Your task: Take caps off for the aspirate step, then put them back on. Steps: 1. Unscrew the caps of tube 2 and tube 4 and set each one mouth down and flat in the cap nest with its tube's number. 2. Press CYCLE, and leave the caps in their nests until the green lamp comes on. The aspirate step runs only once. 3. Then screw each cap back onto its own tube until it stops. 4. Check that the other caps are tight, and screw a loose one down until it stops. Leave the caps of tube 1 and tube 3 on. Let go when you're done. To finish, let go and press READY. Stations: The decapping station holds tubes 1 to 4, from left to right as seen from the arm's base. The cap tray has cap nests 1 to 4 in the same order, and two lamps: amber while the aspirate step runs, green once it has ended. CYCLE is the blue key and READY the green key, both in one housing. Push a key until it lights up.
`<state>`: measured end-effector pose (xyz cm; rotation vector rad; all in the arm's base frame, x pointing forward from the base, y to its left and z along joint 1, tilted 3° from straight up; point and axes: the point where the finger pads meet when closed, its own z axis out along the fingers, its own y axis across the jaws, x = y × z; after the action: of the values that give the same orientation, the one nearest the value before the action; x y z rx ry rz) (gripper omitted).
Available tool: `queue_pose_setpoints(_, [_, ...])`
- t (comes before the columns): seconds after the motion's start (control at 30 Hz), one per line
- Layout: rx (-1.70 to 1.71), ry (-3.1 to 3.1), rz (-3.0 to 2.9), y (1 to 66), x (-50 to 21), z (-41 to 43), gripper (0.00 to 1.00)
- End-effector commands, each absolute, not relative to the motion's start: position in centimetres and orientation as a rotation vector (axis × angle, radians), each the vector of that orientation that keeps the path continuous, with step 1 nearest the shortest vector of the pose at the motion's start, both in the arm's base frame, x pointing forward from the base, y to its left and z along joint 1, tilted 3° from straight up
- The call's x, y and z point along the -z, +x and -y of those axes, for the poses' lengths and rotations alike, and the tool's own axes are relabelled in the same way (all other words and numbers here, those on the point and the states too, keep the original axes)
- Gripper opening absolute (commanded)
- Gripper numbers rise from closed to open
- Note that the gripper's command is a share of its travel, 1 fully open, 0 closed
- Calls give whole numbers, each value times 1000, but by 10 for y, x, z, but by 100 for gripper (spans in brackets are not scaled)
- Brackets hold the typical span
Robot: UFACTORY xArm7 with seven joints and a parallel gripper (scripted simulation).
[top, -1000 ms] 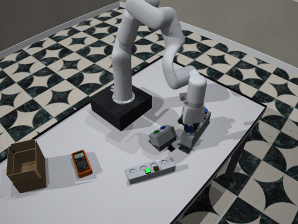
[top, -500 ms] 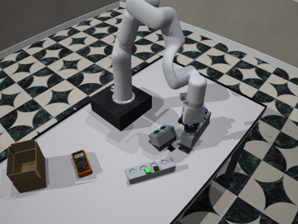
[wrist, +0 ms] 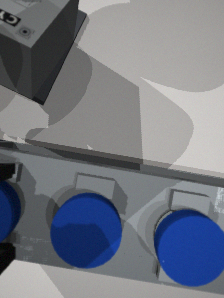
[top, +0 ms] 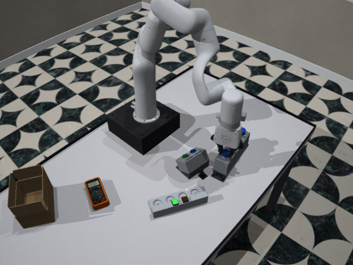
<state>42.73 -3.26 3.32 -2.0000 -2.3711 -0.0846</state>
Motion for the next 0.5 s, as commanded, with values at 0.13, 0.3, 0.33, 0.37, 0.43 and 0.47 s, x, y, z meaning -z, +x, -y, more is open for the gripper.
queue_pose_setpoints(0.13, [46, -2372, 2008, 429, -34, 32, 0])
queue_pose_setpoints(0.3, [40, -2601, 1695, 429, -34, 32, 0])
queue_pose_setpoints(0.33, [38, -2642, 1629, 429, -34, 32, 0])
queue_pose_setpoints(0.37, [37, -2682, 1562, 429, -34, 32, 0])
queue_pose_setpoints(0.43, [34, -2755, 1426, 429, -34, 32, 0])
queue_pose_setpoints(0.47, [32, -2790, 1356, 429, -34, 32, 0])
